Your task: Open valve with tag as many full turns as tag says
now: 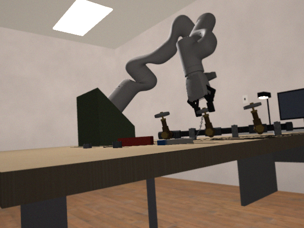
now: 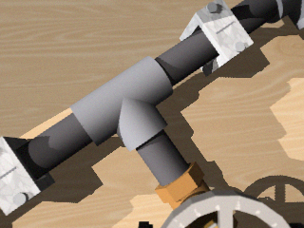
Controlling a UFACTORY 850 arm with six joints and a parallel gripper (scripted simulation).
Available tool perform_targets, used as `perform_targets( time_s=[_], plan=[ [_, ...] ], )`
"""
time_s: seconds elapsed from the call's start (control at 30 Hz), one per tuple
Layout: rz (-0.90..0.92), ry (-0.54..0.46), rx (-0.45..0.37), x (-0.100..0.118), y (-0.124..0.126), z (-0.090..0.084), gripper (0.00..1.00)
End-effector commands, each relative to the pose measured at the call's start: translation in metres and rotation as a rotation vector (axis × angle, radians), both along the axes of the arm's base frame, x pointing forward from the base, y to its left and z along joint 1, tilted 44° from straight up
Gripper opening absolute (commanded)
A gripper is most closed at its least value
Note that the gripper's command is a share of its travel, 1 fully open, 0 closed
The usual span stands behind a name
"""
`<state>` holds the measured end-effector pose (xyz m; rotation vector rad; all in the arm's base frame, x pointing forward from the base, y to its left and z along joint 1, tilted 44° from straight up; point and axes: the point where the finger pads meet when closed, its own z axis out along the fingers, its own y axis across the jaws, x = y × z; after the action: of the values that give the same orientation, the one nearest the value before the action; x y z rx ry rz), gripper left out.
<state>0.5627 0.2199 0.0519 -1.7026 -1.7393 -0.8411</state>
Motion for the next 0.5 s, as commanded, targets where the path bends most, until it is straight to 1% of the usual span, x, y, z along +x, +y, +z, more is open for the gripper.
perform_targets(
  time_s=[0.0, 0.03, 0.47],
  plan=[
    [0.002, -0.004, 0.001, 0.0008, -0.0002, 0.0007, 0.0],
    [0.002, -0.004, 0.001, 0.0008, -0.0002, 0.0007, 1.0],
    [0.002, -0.004, 0.001, 0.0008, -0.0002, 0.0007, 1.0]
  ],
)
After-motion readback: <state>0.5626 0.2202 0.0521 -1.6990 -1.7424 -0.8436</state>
